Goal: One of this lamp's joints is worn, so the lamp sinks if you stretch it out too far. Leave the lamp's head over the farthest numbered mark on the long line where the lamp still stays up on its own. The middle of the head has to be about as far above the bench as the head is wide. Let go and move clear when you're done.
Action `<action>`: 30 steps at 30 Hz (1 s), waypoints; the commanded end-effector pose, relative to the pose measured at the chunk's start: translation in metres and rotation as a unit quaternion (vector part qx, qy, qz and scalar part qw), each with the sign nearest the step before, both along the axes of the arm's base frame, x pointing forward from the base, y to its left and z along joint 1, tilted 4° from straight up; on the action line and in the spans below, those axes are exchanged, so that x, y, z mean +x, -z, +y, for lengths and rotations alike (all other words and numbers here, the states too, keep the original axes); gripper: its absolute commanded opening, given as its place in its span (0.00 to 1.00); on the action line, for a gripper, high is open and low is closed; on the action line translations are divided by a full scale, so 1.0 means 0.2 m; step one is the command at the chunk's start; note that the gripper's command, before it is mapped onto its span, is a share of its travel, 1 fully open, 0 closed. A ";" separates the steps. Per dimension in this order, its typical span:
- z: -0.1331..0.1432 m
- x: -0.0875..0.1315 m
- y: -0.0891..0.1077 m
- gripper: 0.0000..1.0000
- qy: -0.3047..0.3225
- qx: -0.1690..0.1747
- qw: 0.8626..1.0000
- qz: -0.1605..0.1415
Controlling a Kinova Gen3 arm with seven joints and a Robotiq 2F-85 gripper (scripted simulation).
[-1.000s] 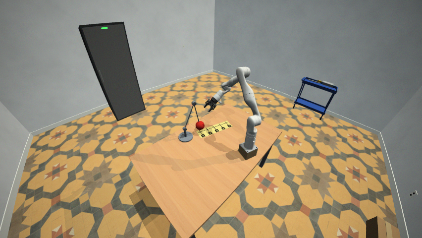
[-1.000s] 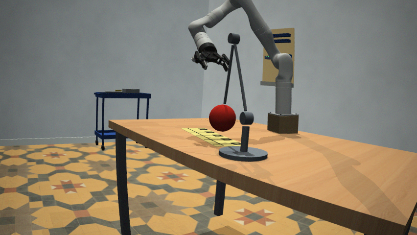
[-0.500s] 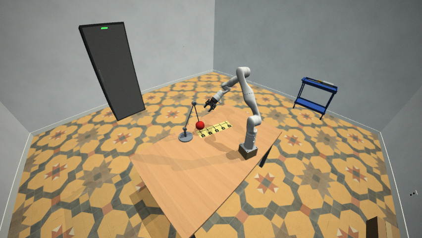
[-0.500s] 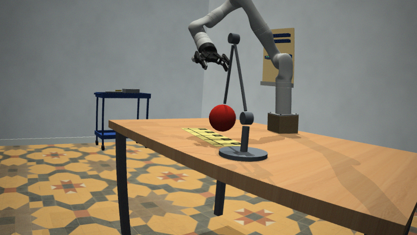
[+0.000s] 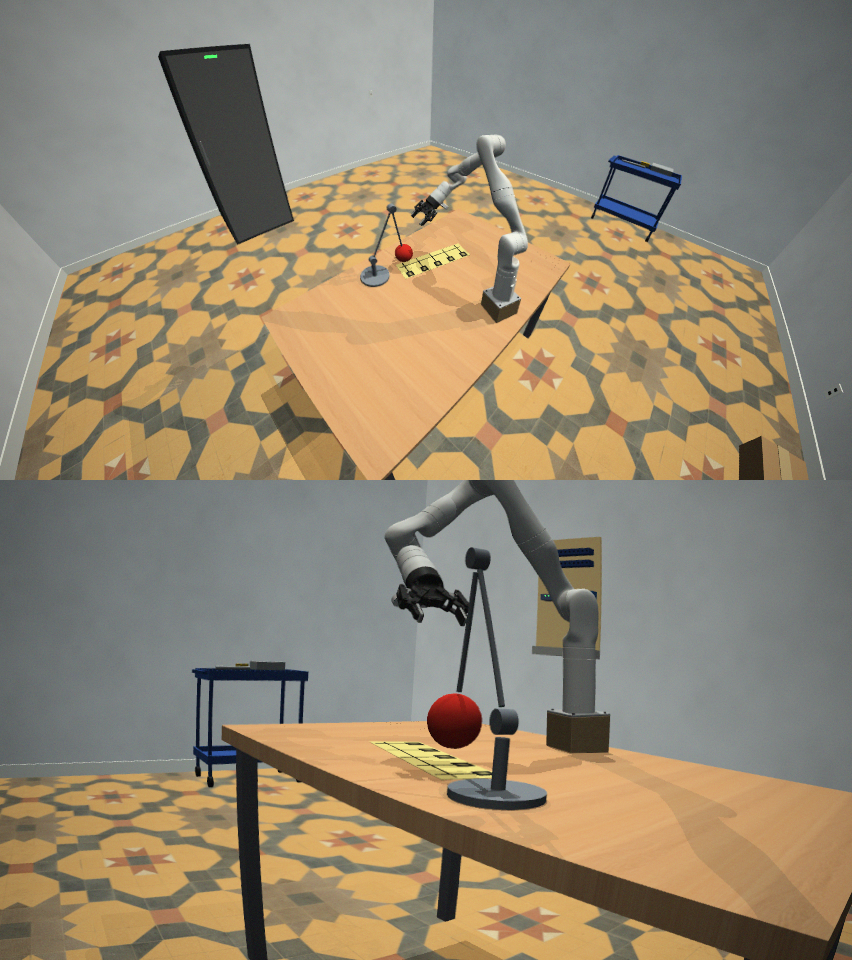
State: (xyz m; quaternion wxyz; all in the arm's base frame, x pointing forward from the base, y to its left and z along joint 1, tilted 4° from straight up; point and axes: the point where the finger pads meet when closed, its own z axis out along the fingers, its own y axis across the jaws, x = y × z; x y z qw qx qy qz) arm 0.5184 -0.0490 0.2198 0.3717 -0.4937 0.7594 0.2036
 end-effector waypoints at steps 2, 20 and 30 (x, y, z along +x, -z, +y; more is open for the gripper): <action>0.00 0.00 0.00 1.00 0.000 0.000 1.000 -0.001; 0.15 0.08 0.13 1.00 0.005 -0.004 1.000 -0.001; 0.21 0.13 0.20 1.00 0.010 -0.007 1.000 -0.001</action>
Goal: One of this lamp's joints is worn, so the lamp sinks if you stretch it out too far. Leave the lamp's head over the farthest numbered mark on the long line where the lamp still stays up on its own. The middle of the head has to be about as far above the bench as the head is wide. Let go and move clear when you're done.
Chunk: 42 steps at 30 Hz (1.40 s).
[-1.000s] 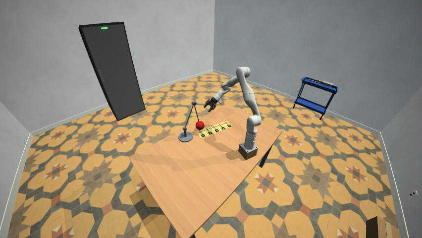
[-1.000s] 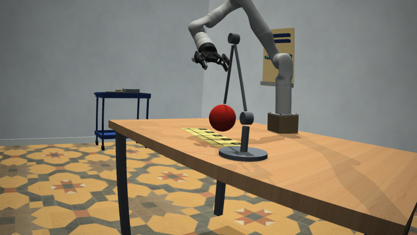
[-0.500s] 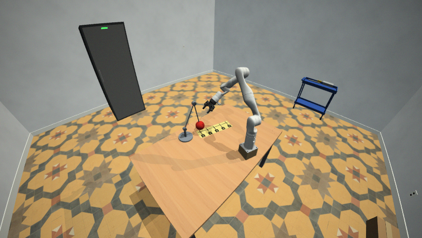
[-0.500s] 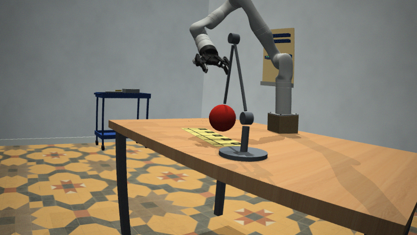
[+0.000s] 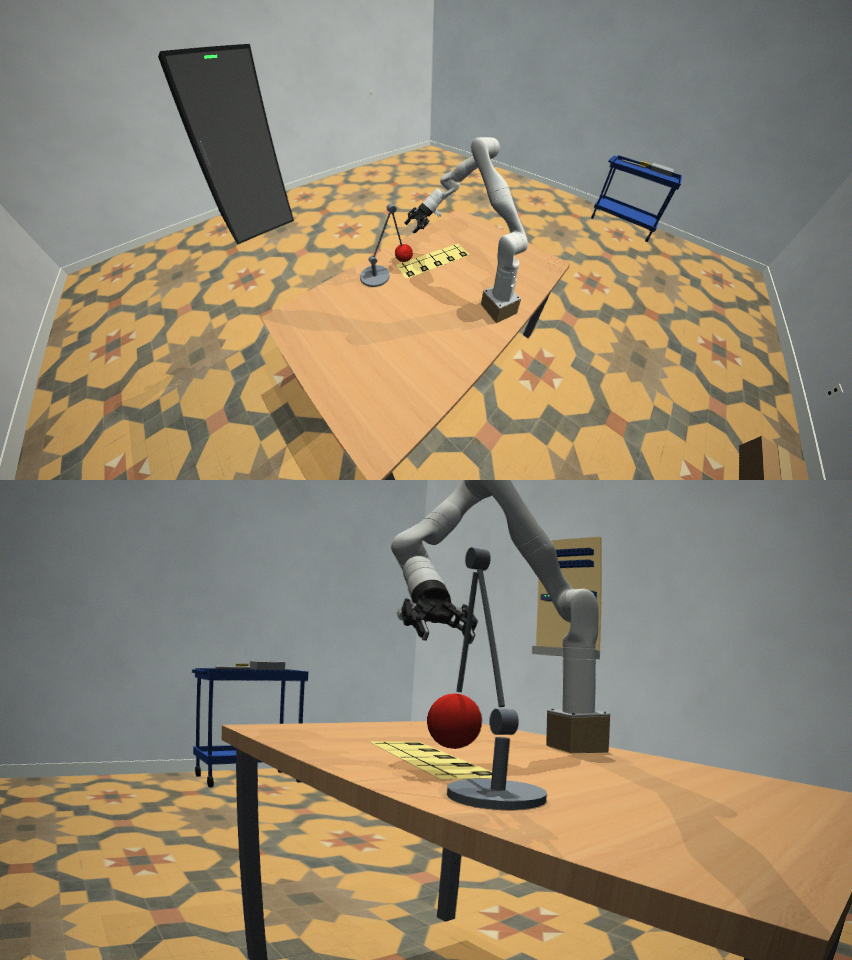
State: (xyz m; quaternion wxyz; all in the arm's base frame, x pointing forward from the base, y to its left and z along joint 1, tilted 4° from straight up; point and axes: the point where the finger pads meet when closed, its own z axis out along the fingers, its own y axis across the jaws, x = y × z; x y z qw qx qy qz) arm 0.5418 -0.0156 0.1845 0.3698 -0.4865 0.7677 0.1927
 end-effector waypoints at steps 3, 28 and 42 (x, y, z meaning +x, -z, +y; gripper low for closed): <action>0.07 0.03 0.05 1.00 -0.002 0.000 1.000 -0.001; 0.21 0.13 0.20 1.00 0.007 -0.005 1.000 -0.001; 0.27 0.13 0.22 1.00 0.001 -0.002 1.000 -0.002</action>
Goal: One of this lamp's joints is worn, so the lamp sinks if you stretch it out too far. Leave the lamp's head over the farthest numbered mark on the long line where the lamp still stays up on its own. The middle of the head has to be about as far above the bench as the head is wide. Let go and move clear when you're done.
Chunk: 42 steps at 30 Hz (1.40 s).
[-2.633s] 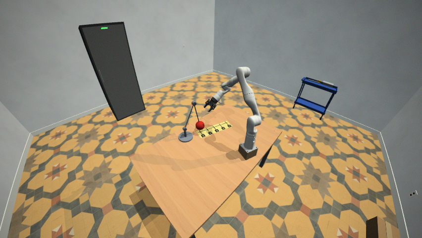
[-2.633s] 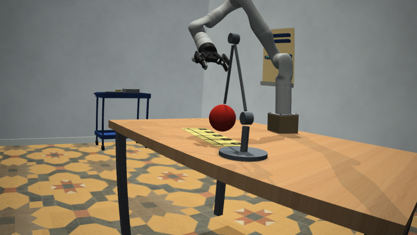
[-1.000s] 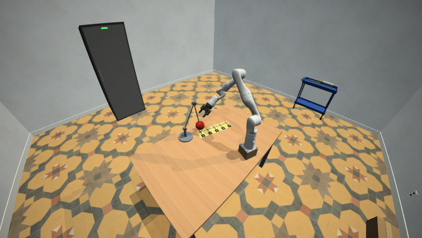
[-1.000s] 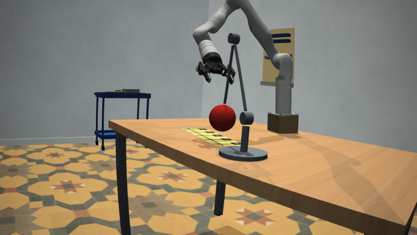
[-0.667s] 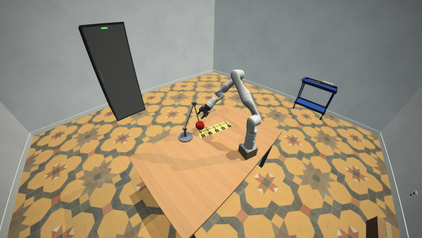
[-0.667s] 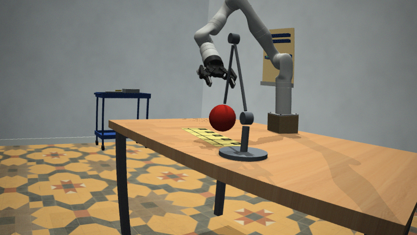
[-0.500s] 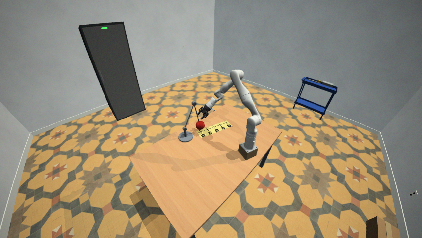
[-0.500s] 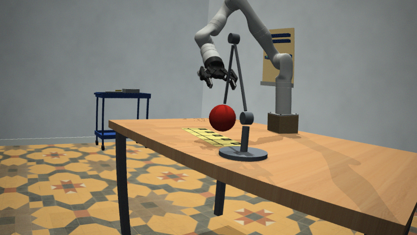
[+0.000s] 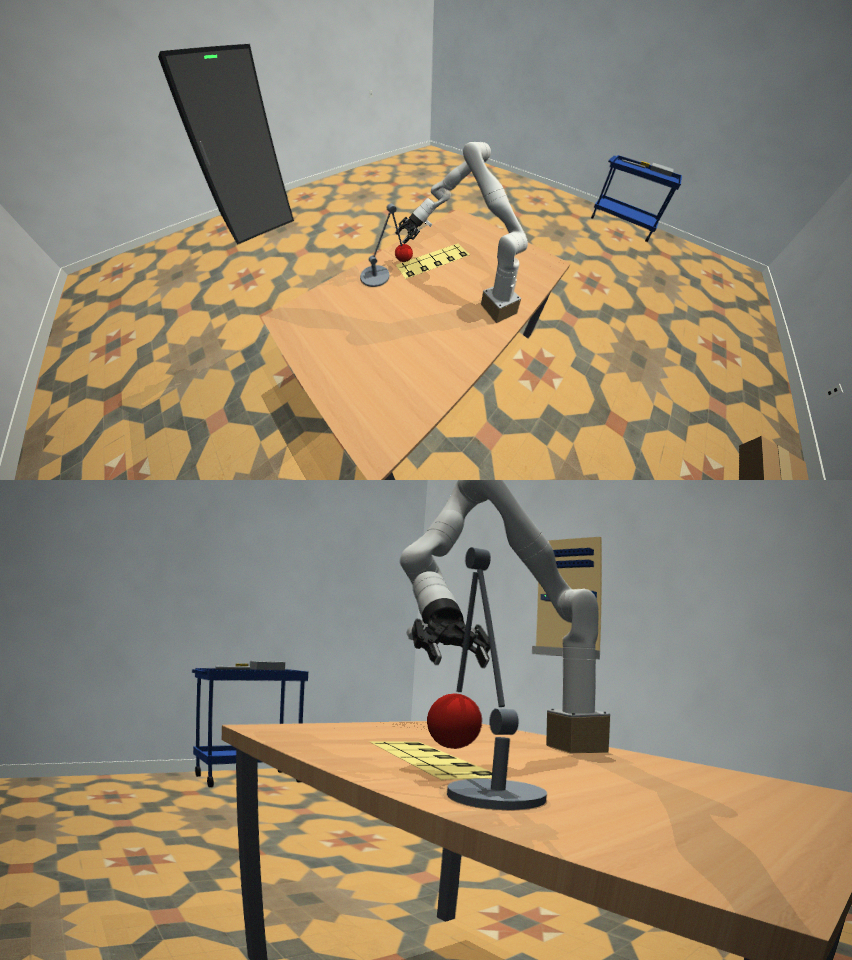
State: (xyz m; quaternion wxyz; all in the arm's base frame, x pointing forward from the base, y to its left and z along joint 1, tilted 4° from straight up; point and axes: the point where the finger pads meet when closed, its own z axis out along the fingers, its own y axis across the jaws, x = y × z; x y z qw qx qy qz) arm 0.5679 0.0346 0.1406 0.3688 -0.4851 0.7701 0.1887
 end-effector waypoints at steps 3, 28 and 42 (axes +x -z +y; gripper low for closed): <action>0.02 0.00 0.01 1.00 -0.003 0.001 1.000 -0.002; 0.01 0.00 0.00 0.00 -0.001 0.001 1.000 -0.001; 0.01 0.00 0.00 0.00 -0.001 0.001 1.000 -0.001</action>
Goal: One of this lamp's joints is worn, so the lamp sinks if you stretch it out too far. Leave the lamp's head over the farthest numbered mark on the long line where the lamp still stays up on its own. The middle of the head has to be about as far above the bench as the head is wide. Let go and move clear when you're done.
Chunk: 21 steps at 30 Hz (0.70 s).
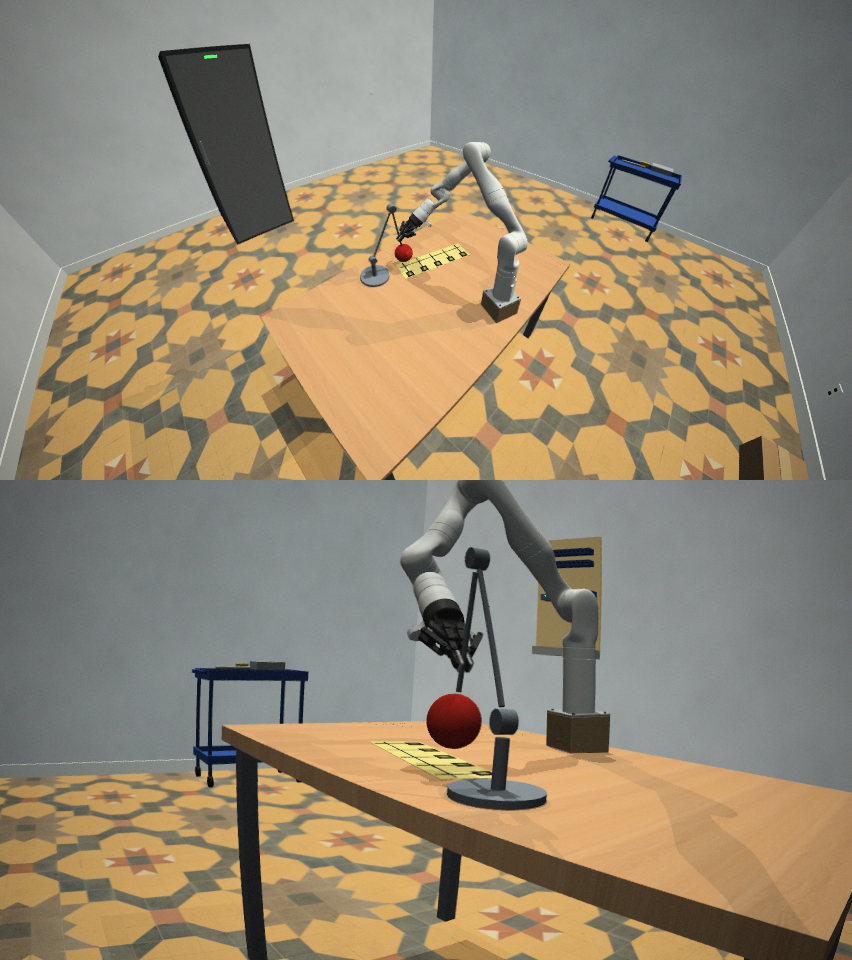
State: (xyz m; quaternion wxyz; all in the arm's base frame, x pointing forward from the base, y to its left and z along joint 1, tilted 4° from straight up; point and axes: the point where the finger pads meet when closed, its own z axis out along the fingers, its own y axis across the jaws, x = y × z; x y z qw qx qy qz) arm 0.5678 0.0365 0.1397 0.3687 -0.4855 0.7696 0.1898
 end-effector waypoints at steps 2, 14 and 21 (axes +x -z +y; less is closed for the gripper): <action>0.00 0.00 0.00 0.00 0.000 0.000 1.000 -0.001; -0.05 -0.02 0.00 0.00 -0.001 0.000 1.000 -0.001; -0.12 -0.06 0.01 0.00 -0.003 0.000 1.000 -0.002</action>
